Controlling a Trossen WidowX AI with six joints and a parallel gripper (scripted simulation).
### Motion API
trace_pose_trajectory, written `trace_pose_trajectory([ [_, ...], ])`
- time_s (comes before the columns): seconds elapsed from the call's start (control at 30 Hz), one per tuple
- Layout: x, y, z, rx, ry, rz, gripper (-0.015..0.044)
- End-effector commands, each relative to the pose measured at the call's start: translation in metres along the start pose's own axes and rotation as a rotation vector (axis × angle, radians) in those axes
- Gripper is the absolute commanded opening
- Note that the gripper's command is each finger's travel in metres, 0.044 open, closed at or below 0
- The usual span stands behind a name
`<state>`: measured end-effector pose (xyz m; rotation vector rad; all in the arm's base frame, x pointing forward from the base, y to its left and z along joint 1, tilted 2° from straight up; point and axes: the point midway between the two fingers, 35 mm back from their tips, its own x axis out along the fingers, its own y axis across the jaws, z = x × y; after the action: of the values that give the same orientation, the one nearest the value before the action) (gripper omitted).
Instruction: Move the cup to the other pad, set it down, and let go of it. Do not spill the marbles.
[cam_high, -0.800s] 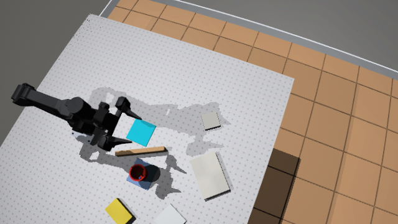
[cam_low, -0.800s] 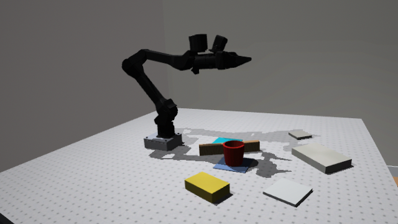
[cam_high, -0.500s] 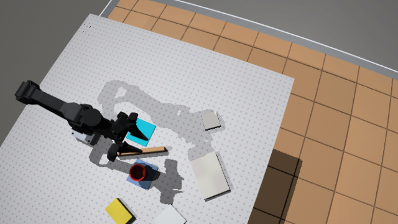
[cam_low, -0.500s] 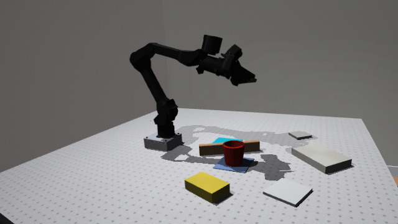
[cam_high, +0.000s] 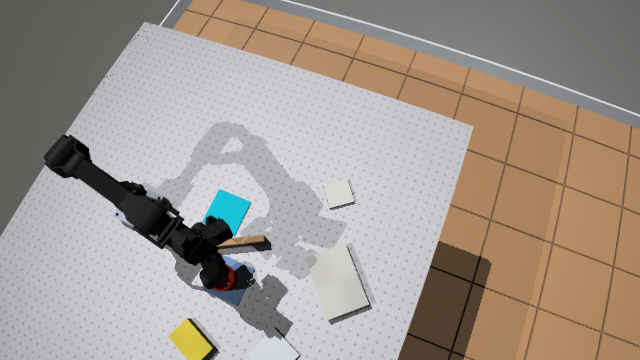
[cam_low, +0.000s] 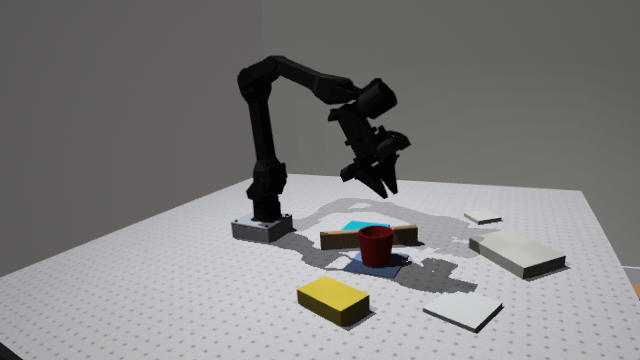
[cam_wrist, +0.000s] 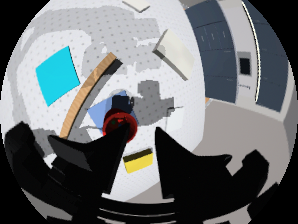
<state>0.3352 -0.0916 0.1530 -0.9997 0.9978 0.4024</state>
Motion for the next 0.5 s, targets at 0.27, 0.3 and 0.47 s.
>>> trace_pose_trajectory([
  [0.27,0.0184,0.0373,-0.0529,-0.475,0.031,0.518,0.0148],
  [0.3,0.0184,0.0373,-0.0529,-0.475,0.031,0.518,0.0148],
  [0.47,0.0184,0.0373,-0.0529,-0.475,0.031,0.518,0.0148],
])
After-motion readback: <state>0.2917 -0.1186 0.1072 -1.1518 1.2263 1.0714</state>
